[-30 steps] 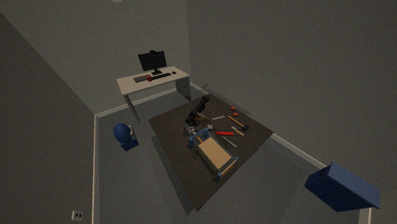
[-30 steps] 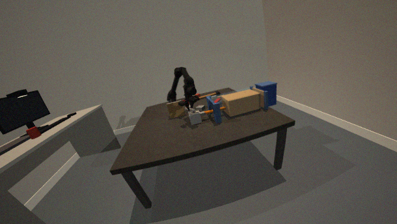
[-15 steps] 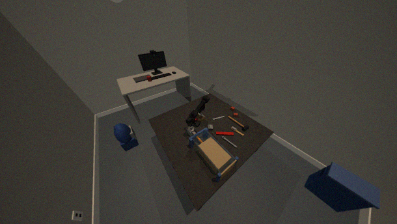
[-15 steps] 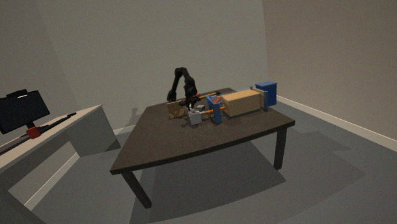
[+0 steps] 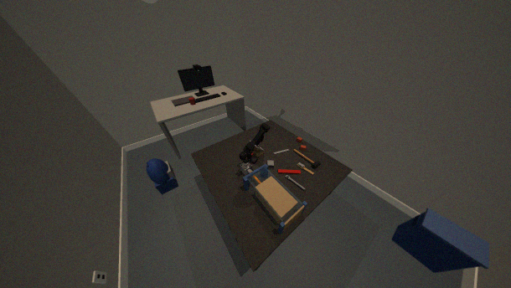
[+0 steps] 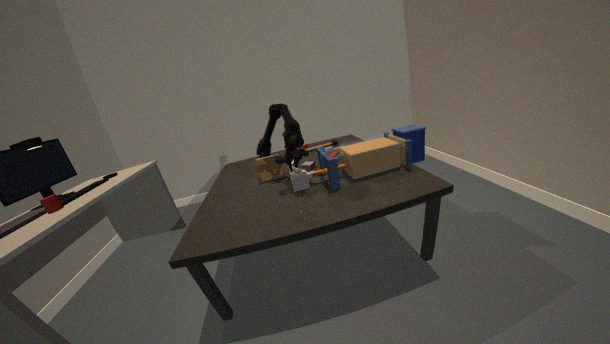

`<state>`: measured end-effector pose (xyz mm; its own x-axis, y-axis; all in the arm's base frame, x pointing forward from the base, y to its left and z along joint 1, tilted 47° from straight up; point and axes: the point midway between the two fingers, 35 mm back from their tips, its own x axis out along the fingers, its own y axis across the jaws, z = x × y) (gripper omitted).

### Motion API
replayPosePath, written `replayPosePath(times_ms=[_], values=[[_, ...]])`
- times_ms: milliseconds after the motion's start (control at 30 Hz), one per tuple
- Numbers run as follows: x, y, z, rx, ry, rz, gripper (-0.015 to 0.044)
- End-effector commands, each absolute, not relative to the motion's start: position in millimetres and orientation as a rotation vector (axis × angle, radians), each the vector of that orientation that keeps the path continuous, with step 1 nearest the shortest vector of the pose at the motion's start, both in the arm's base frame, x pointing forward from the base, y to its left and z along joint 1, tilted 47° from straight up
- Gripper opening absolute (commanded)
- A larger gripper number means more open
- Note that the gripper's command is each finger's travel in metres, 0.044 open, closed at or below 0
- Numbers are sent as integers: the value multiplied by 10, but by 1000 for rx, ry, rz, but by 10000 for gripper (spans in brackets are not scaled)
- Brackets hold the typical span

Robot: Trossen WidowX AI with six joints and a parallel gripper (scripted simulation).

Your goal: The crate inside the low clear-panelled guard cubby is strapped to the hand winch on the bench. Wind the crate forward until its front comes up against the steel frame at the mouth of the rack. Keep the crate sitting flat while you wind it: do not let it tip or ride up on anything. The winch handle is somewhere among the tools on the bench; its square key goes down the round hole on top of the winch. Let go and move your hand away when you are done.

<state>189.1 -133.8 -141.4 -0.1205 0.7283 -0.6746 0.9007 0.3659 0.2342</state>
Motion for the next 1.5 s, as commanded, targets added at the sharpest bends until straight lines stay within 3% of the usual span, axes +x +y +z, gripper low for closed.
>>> replayPosePath(times_ms=[0,1467], values=[[1880,-1319,-1445,1393,1892,-273,0],[1857,-1296,-1463,1391,1892,-271,0]])
